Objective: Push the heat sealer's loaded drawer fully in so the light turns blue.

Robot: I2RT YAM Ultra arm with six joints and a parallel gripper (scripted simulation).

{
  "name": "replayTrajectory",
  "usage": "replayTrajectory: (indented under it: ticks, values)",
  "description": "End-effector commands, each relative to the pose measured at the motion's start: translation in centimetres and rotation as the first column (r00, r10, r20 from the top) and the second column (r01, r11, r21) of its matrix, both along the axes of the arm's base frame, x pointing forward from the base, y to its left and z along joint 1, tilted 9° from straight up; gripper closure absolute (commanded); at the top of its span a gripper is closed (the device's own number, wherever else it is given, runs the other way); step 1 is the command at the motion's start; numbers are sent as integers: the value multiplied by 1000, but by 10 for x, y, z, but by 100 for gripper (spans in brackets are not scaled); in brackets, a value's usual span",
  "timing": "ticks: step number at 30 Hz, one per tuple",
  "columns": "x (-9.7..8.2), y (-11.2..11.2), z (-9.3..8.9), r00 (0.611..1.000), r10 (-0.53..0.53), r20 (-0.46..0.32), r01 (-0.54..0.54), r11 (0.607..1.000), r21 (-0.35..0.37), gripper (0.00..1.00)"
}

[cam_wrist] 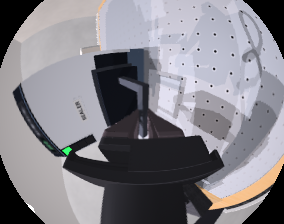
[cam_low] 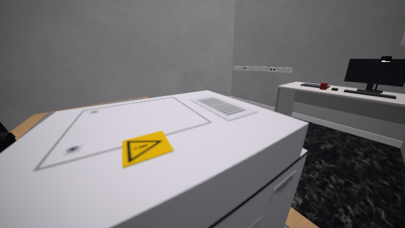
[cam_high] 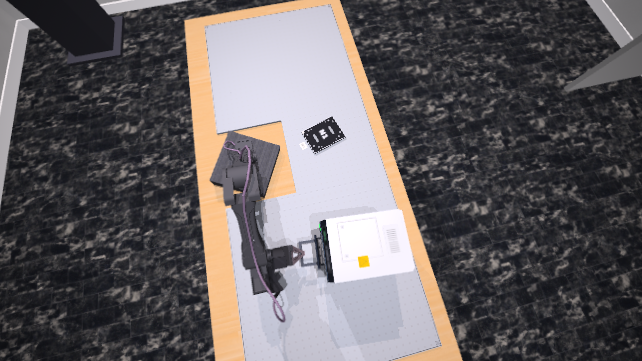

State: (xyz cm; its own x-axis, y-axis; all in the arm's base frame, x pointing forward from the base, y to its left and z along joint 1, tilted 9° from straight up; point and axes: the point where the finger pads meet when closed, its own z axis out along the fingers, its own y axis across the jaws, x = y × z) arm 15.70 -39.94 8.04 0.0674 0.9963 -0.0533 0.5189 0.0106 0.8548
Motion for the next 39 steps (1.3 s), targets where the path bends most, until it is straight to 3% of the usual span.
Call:
replayTrajectory:
  ticks: [1,39]
  values:
    - [-3,-2,8,1000,-14,-5,14,1000,-28,100]
    - [7,0,7,1000,-4,-7,4,1000,-25,100]
